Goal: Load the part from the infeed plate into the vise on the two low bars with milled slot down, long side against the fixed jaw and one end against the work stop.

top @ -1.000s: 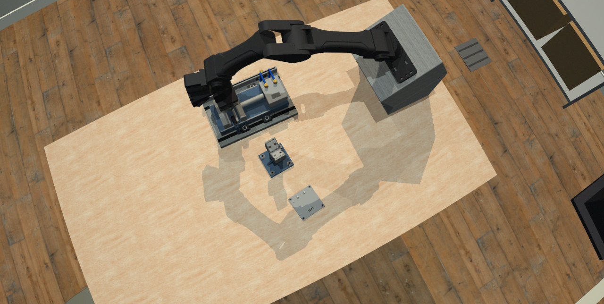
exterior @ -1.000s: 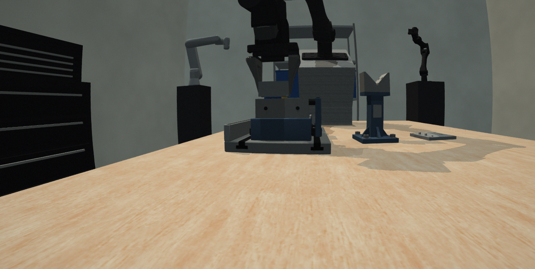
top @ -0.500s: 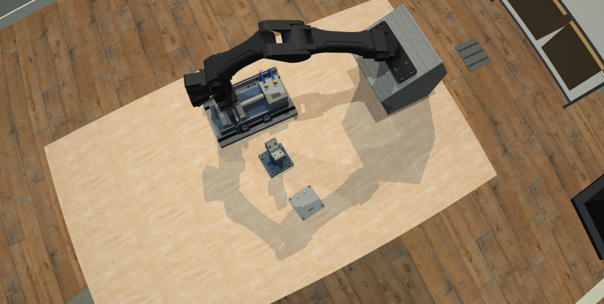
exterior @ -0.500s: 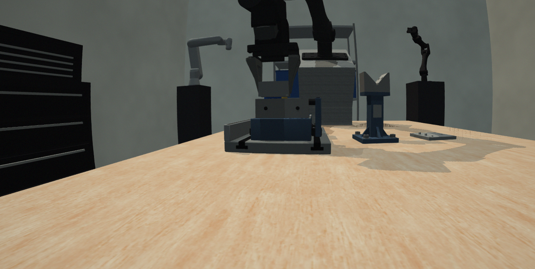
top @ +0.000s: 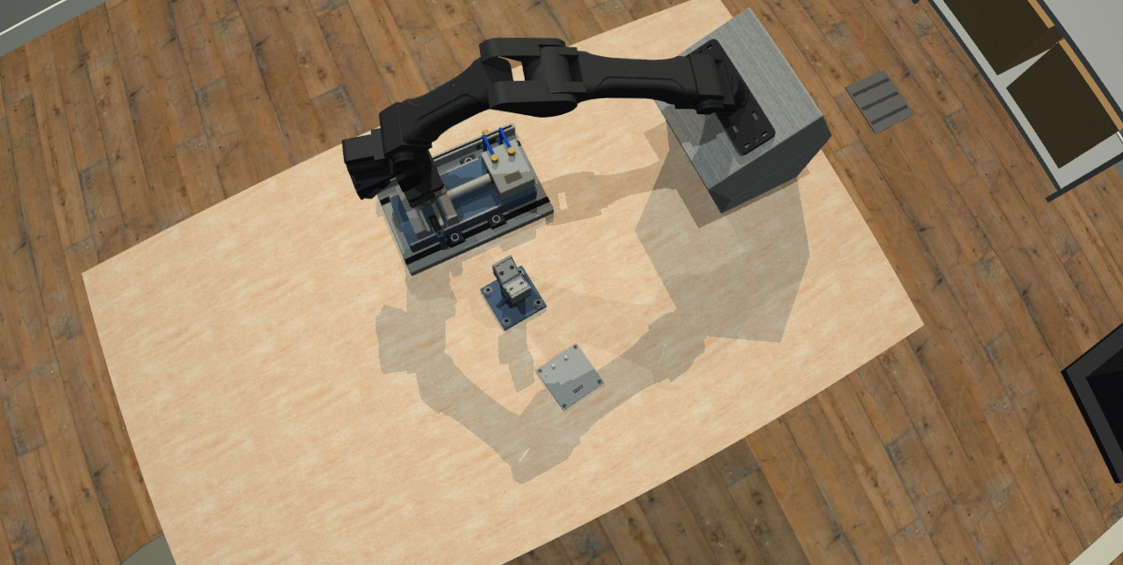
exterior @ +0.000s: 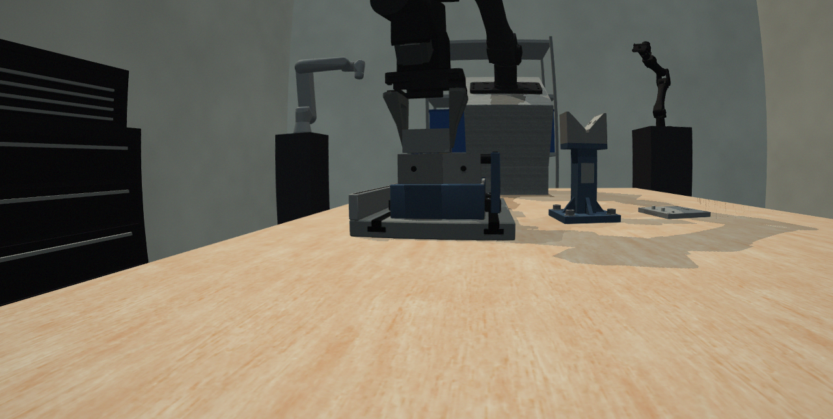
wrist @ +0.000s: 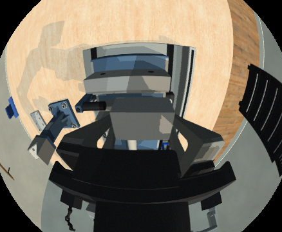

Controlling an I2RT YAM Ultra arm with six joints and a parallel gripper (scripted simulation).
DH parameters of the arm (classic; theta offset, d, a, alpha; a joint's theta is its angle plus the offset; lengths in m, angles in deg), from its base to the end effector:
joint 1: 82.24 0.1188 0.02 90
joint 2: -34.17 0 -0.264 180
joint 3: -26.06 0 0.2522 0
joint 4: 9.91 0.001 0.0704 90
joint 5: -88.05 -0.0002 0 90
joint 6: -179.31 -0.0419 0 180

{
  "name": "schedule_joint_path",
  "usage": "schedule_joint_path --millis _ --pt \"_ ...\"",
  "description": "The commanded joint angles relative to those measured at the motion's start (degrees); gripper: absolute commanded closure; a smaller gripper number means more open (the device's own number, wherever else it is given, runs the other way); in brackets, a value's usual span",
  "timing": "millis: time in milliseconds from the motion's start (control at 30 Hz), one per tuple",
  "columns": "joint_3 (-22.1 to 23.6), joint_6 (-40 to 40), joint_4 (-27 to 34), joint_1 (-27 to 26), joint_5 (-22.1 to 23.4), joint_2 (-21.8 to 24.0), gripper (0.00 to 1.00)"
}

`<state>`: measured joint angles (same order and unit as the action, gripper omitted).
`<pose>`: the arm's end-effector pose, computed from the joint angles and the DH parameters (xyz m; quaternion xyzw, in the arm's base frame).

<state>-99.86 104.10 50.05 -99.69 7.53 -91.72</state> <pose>0.4629 -0.1372 0.2360 0.0009 0.9627 0.0049 0.2705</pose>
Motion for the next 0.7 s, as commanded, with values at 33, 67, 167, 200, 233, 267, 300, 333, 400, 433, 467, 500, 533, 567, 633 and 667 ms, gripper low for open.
schedule_joint_path --millis 33,67,167,200,233,267,300,333,400,433,467,500,533,567,633,667 --pt "-1.4 -0.3 -1.1 0.2 -0.1 1.5 1.0" --pt "-1.5 -0.3 -1.1 -0.1 -0.1 1.3 1.0" --pt "-1.5 -0.4 -1.2 0.0 -0.1 0.6 1.0" --pt "-1.5 -0.4 -1.2 0.0 -0.1 0.5 1.0" --pt "-1.5 -0.4 -1.3 0.0 -0.1 0.5 1.0" --pt "-1.5 -0.4 -1.3 0.0 -0.1 0.7 1.0" --pt "-1.5 -0.4 -1.3 0.1 -0.1 0.8 1.0" --pt "-1.5 -0.4 -1.4 0.1 -0.1 0.8 1.0" --pt "-1.6 -0.4 -1.5 0.2 -0.1 0.4 1.0" --pt "-1.6 -0.4 -1.5 0.2 -0.1 0.2 1.0" --pt "-1.6 -0.4 -1.5 0.2 -0.2 0.0 1.0" --pt "-1.6 -0.4 -1.6 0.3 -0.2 -0.1 1.0" --pt "-1.6 -0.4 -1.6 0.2 -0.2 0.1 1.0" --pt "-1.6 -0.4 -1.6 0.2 -0.2 0.1 1.0" --pt "-1.5 -0.4 -1.7 0.1 -0.2 1.2 1.0" --pt "-1.5 -0.4 -1.6 0.1 -0.2 1.1 1.0"
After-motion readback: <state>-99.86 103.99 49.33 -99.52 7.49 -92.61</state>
